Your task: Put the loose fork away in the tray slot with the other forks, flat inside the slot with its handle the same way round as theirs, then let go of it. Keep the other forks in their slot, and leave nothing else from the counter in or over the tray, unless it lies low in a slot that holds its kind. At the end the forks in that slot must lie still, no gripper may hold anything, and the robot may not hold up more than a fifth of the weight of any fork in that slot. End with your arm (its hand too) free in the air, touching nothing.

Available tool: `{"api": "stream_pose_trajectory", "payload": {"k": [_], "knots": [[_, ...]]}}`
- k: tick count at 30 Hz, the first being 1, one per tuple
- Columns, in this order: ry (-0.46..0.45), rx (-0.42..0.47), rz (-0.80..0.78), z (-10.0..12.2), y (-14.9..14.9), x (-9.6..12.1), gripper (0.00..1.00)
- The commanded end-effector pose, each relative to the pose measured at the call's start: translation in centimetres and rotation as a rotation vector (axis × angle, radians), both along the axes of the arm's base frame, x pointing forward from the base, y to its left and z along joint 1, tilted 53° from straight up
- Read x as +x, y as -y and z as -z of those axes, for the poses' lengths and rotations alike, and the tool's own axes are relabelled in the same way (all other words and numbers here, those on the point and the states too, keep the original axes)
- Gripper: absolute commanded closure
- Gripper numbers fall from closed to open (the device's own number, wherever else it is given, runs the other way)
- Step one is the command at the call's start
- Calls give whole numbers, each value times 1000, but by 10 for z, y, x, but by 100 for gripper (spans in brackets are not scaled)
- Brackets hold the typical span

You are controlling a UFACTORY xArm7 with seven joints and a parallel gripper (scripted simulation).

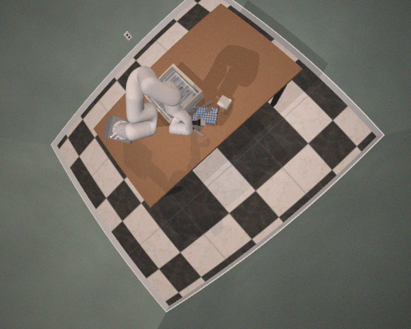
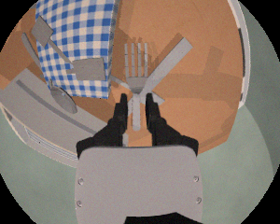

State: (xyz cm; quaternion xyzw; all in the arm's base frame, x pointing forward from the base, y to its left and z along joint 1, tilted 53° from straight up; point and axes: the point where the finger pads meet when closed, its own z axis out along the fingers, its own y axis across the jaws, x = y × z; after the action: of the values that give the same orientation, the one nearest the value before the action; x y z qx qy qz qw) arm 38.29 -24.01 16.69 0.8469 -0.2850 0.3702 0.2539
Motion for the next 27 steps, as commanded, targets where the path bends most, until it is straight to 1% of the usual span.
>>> {"api": "stream_pose_trajectory", "payload": {"k": [1, 27], "knots": [[1, 0, -1, 0, 0, 1, 72], [1, 0, -1, 15, 16, 13, 72]]}}
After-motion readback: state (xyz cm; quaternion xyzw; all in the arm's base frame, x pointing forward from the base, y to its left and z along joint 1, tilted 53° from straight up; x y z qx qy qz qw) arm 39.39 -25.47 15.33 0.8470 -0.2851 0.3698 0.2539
